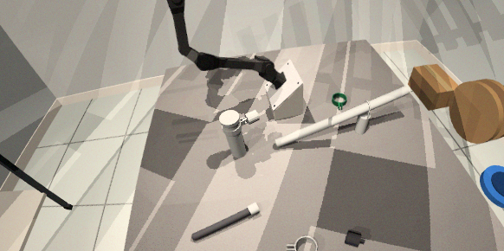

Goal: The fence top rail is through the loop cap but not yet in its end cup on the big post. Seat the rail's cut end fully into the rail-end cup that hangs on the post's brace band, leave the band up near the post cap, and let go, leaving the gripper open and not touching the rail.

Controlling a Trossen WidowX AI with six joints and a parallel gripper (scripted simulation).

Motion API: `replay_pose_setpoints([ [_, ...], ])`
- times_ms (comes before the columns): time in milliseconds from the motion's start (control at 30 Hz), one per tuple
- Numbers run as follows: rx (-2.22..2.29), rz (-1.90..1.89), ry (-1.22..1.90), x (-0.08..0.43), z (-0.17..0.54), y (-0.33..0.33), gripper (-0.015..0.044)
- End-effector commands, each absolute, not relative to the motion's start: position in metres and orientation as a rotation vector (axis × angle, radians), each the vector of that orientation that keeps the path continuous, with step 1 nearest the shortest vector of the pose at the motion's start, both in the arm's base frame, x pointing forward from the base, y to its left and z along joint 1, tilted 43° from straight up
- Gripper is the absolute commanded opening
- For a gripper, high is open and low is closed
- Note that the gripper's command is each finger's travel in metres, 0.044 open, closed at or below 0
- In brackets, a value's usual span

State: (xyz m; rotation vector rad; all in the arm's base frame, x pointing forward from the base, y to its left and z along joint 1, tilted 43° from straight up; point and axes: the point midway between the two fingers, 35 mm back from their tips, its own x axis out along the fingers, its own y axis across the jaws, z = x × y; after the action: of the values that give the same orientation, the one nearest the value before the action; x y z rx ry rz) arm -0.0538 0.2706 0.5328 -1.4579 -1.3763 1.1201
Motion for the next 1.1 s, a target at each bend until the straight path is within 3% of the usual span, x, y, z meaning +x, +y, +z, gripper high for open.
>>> replay_pose_setpoints([
  [0, -1.505, 1.191, -1.075, -0.029, 0.489, 0.298, 0.044],
  [267, -1.481, 1.157, -0.323, 0.049, 0.376, 0.333, 0.044],
  [500, -1.324, 0.899, 0.254, 0.126, 0.281, 0.317, 0.044],
  [767, -1.075, 0.469, 0.723, 0.194, 0.189, 0.254, 0.044],
  [1067, -0.739, -0.235, 0.981, 0.232, 0.11, 0.137, 0.044],
])
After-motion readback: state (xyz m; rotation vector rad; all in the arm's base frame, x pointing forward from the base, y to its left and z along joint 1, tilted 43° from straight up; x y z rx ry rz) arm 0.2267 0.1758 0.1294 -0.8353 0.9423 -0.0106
